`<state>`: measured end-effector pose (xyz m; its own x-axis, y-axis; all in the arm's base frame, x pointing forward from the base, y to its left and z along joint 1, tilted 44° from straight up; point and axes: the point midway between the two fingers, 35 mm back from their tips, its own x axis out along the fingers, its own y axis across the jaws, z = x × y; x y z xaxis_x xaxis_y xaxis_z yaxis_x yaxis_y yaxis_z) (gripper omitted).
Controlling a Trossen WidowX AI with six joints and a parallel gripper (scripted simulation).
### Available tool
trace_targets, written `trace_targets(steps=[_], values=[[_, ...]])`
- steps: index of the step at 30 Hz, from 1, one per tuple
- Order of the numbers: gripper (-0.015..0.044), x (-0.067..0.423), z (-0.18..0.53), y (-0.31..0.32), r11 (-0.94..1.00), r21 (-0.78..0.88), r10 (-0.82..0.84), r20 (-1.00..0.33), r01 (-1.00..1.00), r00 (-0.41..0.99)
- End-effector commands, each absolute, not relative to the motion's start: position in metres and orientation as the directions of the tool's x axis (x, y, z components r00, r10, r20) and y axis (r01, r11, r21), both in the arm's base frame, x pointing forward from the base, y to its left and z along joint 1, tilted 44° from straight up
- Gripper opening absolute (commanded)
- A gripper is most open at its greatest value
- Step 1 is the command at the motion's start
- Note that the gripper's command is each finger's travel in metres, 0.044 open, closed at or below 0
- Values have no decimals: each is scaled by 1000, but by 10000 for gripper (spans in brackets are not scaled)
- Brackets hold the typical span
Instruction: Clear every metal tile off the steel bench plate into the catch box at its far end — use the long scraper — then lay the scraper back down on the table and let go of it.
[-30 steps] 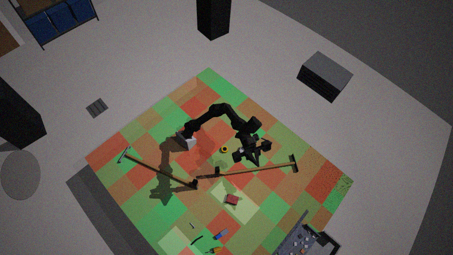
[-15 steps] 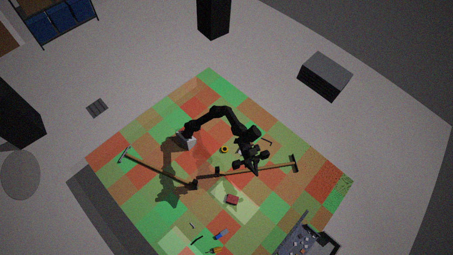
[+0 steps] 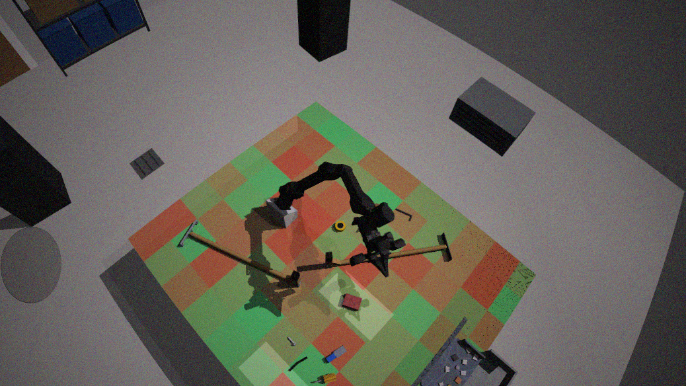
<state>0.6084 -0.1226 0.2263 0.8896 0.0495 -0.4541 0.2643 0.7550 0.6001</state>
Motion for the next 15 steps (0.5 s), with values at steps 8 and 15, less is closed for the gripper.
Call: trace_targets(steps=[8,15], values=[[0,604,187,-93,789,582,179,-528,199,830],[0,598,166,-75,800,580,255,-560,154,788]])
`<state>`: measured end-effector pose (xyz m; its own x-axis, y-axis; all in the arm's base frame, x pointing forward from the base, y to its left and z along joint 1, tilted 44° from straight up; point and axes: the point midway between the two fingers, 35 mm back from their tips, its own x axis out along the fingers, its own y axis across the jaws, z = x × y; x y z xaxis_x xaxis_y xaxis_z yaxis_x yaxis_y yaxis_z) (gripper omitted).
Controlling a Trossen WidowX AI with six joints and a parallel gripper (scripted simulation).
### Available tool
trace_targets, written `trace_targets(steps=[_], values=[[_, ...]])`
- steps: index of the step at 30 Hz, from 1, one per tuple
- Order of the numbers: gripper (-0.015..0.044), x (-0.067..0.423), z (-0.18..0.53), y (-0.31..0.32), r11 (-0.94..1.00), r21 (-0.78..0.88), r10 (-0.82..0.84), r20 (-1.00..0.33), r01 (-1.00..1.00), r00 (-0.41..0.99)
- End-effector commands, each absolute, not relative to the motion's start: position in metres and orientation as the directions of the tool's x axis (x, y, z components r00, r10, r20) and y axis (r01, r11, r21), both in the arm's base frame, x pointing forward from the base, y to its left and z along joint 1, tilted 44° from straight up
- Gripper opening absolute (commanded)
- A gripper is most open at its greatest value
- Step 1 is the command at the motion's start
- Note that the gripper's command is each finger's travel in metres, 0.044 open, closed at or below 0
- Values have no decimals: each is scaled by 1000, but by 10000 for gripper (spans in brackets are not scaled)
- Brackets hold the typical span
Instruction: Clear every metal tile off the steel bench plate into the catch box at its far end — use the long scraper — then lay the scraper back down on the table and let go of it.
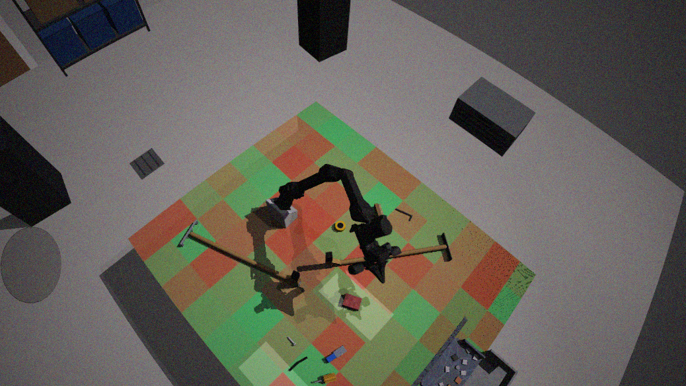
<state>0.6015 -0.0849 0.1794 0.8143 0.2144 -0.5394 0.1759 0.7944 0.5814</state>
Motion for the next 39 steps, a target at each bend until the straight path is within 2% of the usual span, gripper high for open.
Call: trace_targets(steps=[1,20,39], values=[[0,598,163,-72,801,580,266,-565,147,781],[0,576,113,-26,794,608,460,-616,15,640],[0,545,73,18,733,672,630,-612,-105,477]])
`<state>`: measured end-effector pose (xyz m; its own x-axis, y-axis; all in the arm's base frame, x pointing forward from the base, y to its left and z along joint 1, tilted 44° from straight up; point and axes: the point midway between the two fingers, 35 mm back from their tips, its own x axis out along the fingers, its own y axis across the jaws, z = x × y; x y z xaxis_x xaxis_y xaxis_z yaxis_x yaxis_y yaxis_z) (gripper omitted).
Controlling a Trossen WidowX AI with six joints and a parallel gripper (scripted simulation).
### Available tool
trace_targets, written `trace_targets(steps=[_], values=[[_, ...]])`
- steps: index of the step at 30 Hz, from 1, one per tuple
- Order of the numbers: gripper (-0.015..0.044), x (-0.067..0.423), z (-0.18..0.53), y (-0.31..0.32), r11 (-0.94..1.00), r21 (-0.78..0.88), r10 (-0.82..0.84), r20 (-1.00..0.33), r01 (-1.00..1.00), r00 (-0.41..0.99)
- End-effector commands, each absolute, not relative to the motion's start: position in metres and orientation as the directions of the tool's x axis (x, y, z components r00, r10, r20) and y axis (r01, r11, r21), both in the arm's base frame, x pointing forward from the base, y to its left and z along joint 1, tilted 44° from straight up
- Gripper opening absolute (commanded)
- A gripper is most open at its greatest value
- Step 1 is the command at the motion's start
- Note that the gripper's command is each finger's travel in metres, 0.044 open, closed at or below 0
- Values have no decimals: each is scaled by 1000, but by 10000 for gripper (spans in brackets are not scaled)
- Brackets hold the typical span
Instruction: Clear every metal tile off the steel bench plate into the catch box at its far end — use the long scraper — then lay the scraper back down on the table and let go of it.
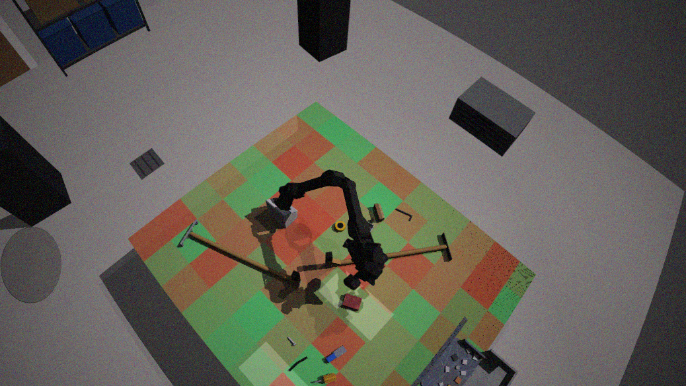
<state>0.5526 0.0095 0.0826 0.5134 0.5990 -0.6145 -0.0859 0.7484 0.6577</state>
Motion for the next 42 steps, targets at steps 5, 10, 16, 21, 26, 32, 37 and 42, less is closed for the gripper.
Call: trace_targets(steps=[5,10,16,21,26,32,37,42], values=[[0,539,67,26,716,687,658,-606,-125,447],[0,540,65,28,716,686,658,-606,-125,446],[0,541,54,37,718,685,658,-608,-124,445],[0,541,44,45,718,684,657,-609,-124,444],[0,541,34,54,719,684,657,-610,-124,444],[0,540,22,65,720,683,656,-611,-124,443],[0,539,13,74,720,683,656,-611,-124,443],[0,538,3,83,720,683,656,-611,-124,443]])
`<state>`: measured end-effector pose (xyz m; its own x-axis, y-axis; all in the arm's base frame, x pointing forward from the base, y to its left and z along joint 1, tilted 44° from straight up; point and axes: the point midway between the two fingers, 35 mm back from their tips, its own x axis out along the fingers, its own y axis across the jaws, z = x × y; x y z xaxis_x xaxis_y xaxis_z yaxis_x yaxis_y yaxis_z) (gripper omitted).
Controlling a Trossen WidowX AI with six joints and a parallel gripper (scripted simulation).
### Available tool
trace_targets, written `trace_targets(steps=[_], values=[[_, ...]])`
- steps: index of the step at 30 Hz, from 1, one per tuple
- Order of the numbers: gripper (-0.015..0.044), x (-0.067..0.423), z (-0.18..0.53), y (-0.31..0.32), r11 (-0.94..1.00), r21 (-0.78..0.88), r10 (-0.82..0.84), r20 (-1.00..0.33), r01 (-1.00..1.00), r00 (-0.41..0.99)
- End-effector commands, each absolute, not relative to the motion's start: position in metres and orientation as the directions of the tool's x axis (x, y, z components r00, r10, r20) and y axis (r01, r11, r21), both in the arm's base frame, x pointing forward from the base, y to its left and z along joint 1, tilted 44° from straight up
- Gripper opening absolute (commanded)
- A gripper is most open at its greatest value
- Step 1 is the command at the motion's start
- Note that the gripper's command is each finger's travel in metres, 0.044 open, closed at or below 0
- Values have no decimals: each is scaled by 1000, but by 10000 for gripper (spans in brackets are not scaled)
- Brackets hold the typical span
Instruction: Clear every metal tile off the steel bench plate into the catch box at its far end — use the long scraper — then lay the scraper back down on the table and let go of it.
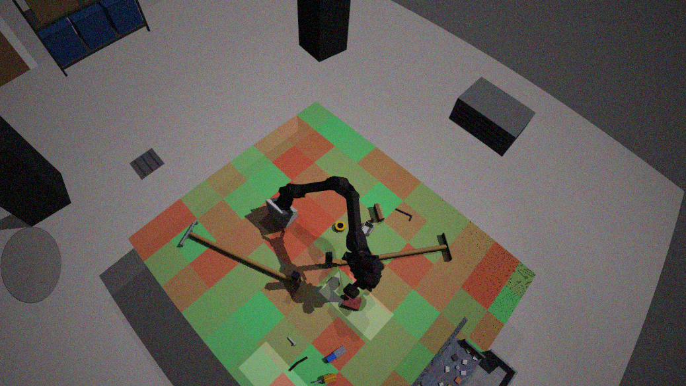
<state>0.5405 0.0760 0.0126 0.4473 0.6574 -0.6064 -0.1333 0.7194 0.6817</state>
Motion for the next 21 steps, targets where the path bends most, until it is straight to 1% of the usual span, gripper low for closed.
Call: trace_targets(steps=[1,21], values=[[0,538,1,84,720,683,656,-611,-124,443],[0,526,-36,120,717,686,658,-608,-124,444]])
